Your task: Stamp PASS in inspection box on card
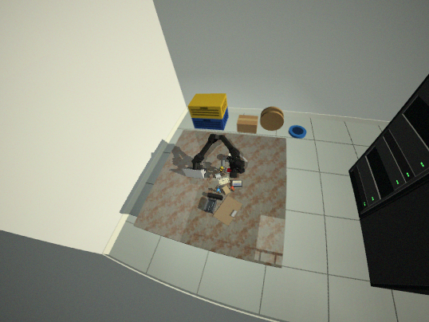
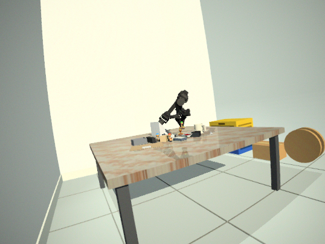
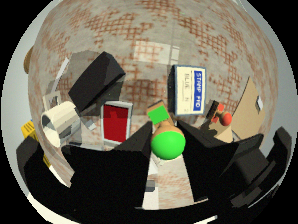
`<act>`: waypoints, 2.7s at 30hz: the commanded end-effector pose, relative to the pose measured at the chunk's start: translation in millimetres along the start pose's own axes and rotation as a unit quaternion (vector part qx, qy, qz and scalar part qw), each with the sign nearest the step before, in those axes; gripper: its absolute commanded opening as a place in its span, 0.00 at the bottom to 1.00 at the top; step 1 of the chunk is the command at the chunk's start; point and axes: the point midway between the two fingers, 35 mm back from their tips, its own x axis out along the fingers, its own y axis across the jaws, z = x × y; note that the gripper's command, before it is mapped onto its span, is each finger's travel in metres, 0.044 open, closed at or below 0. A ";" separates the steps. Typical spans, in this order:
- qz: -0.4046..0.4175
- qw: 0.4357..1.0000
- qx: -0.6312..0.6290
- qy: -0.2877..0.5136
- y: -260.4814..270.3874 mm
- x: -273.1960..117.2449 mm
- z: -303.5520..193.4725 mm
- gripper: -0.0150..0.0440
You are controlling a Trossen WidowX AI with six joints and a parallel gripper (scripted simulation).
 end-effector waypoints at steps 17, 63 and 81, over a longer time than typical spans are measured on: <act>0.006 1.000 0.004 0.004 5.8 25.9 11.8 0.25; 0.004 1.000 0.001 0.002 6.8 70.7 9.7 0.61; 0.005 1.000 0.005 0.004 6.0 -46.1 13.5 0.68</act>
